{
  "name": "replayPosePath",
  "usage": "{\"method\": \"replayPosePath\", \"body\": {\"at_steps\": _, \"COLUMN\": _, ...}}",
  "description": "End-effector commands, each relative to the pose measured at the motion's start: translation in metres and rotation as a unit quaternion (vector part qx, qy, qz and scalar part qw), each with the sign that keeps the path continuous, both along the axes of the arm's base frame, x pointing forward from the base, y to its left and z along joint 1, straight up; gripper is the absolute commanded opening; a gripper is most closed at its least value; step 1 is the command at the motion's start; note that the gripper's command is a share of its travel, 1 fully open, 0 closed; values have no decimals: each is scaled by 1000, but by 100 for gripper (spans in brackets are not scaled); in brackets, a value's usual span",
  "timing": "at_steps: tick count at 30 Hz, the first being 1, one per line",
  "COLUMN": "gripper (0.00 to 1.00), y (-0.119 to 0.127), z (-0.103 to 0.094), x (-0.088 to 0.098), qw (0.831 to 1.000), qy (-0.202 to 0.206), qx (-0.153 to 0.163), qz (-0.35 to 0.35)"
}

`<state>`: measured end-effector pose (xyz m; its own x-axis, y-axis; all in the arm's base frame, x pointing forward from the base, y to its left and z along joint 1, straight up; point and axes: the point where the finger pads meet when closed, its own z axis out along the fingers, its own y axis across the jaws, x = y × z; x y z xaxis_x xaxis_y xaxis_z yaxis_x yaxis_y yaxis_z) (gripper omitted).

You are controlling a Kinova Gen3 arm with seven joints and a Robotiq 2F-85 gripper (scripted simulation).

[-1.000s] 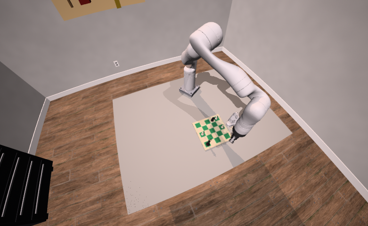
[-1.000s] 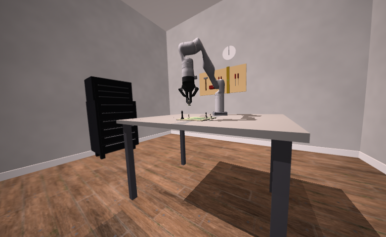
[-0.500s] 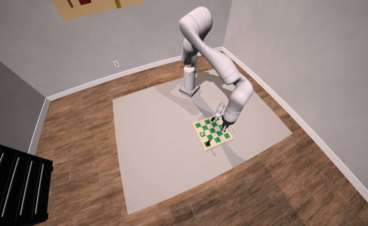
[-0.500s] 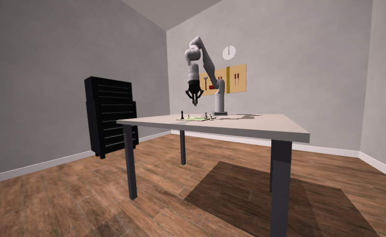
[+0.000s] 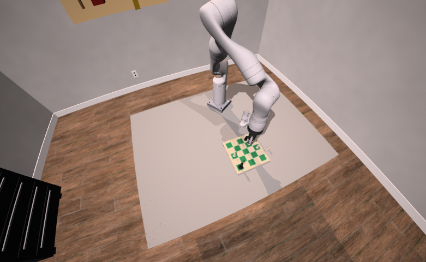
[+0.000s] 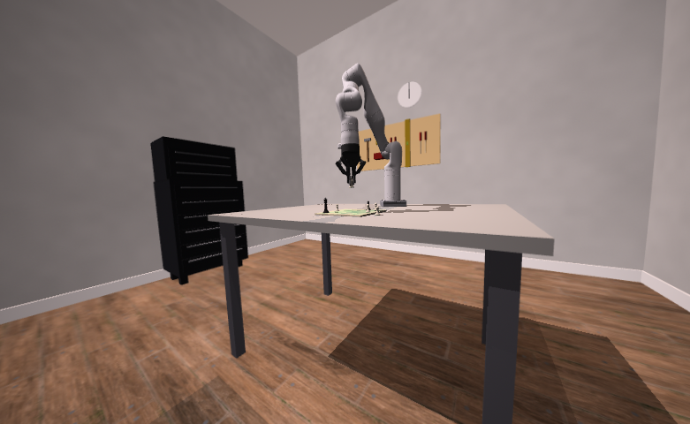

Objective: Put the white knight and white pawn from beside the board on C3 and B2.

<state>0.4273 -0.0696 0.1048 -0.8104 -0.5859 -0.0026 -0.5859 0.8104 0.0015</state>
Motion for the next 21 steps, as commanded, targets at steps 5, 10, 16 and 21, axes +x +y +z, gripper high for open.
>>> {"method": "replayPosePath", "body": {"at_steps": 5, "gripper": 0, "y": -1, "z": 2, "x": 1, "qw": 1000, "qy": -2, "qx": -1, "qz": -1}}
{"method": "replayPosePath", "body": {"at_steps": 10, "gripper": 0, "y": -1, "z": -1, "x": 1, "qw": 1000, "qy": -2, "qx": 0, "qz": -1}}
{"method": "replayPosePath", "body": {"at_steps": 16, "gripper": 0, "y": -1, "z": -10, "x": 1, "qw": 1000, "qy": -3, "qx": 0, "qz": -1}}
{"method": "replayPosePath", "body": {"at_steps": 21, "gripper": 0, "y": -1, "z": -30, "x": 1, "qw": 1000, "qy": -3, "qx": 0, "qz": -1}}
